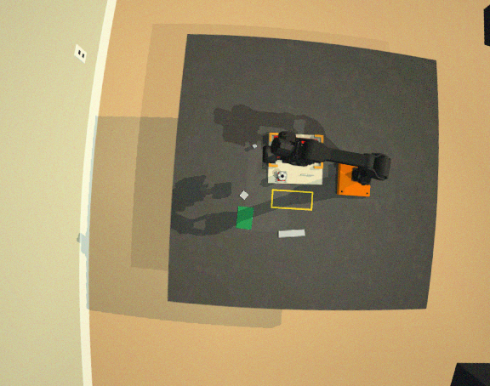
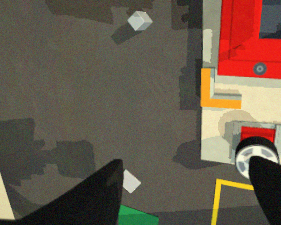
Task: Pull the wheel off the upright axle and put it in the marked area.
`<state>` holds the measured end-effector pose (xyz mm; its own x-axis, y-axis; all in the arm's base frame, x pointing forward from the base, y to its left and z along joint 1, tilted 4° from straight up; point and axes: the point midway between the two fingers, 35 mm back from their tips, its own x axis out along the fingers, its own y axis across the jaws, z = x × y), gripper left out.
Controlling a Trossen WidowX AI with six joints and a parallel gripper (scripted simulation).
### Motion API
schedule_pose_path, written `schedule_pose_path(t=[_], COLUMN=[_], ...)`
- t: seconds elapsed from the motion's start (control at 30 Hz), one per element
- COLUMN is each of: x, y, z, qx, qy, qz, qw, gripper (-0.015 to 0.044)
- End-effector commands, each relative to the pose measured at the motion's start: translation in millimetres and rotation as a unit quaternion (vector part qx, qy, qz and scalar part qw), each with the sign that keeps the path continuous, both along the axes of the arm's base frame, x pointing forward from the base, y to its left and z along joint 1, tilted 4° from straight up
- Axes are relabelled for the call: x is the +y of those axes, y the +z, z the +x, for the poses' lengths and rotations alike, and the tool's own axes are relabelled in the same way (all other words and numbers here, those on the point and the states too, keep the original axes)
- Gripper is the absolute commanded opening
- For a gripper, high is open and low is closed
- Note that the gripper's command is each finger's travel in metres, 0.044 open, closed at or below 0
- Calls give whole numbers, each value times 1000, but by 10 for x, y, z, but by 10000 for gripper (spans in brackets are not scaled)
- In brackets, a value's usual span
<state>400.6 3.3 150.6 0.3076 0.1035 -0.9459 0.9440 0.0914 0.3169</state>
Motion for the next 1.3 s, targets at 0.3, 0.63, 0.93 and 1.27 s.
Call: schedule_pose_path(t=[0.3,0.63,0.93,1.27], x=[558,599,618,612], y=[-453,-490,-1071,-1167], z=[-442,-364,-384,-418], qx=[176,176,176,178], qy=[-3,-3,-3,-1], qz=[-32,-31,-31,-31], qw=[984,984,984,984], gripper=[300,300,300,215])
